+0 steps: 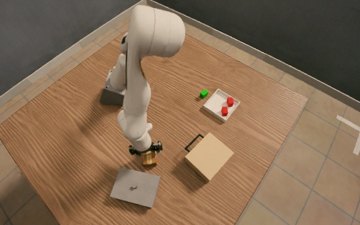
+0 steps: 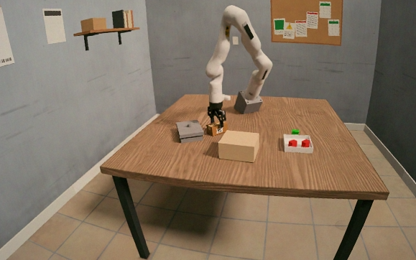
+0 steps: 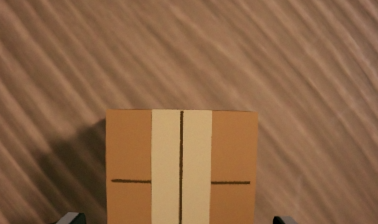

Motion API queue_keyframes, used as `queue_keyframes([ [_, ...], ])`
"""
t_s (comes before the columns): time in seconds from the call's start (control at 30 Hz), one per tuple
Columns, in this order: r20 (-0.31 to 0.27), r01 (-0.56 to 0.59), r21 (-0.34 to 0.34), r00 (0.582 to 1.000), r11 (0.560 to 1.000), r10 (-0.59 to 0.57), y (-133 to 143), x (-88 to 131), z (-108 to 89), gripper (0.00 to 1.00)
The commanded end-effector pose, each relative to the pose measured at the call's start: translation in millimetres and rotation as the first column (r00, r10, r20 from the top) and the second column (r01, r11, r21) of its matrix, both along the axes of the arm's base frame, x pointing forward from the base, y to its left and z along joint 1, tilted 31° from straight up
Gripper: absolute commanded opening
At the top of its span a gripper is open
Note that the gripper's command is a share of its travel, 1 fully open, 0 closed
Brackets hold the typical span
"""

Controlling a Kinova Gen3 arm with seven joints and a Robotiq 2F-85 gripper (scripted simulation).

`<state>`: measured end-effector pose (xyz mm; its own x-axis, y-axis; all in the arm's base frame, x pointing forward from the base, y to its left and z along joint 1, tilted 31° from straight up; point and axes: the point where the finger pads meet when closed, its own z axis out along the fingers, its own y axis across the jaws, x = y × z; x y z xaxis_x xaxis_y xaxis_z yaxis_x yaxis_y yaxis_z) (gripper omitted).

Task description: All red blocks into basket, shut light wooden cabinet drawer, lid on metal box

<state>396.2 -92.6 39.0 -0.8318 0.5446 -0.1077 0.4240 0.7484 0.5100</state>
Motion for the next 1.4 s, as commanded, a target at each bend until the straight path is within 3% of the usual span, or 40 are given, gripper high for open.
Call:
queue_keyframes([
  [0.0,0.0,0.002,-0.002,1.0,1.0,-0.002,-0.4,1.9,-6.4,0.93],
  [1.37,0.003,0.002,-0.005,1.0,1.0,-0.002,2.4,6.5,-13.6,0.93],
])
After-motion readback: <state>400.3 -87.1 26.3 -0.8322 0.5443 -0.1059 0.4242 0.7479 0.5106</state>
